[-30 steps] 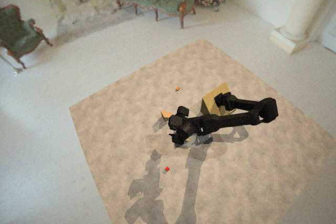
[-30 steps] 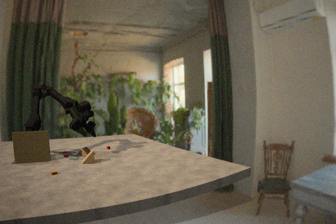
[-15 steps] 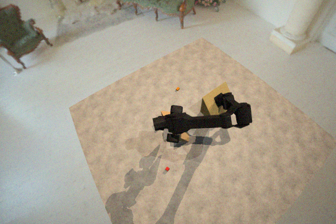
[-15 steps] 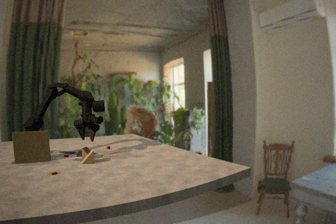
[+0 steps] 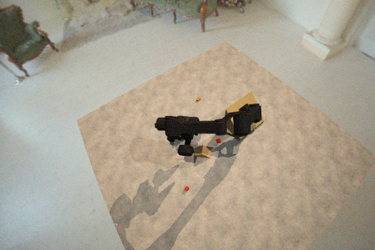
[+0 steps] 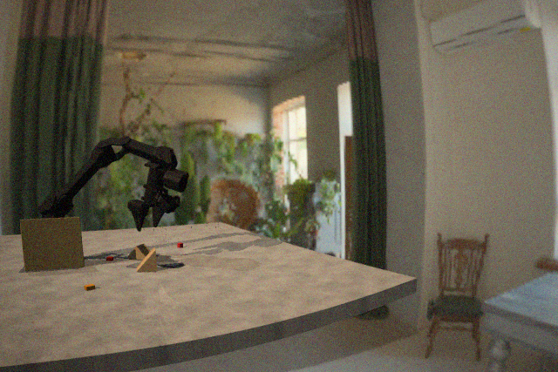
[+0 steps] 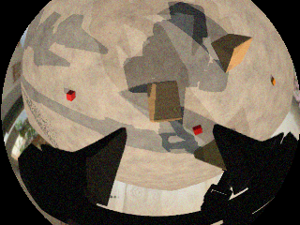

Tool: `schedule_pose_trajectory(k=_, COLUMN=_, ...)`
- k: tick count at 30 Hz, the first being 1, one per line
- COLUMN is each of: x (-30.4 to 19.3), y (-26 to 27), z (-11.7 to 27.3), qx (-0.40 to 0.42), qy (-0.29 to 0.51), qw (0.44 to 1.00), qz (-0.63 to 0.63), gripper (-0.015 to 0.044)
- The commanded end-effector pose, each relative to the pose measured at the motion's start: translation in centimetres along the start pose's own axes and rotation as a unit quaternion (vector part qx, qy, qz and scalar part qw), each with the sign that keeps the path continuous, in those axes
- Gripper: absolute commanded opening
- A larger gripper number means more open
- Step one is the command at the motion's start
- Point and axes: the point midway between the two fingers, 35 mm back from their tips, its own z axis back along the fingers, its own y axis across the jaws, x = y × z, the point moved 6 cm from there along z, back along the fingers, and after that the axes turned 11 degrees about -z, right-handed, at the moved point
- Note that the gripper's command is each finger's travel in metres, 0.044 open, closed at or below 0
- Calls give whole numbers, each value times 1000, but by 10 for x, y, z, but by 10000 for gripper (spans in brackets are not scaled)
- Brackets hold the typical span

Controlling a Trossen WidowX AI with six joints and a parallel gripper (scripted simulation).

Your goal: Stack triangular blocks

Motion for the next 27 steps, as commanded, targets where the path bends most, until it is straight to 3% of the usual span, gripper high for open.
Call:
schedule_pose_trajectory(k=1, x=2, y=2, z=1, qx=11, qy=16, qw=1000, qz=1, gripper=440)
schedule_pose_trajectory(k=4, x=3, y=3, z=-6, qx=9, qy=19, qw=1000, qz=4, gripper=440)
schedule_pose_trajectory(k=14, x=-1, y=3, z=-98, qx=-19, qy=54, qw=998, qz=40, gripper=440)
schedule_pose_trajectory(k=27, x=-2, y=4, z=-100, qx=-20, qy=55, qw=997, qz=41, gripper=440)
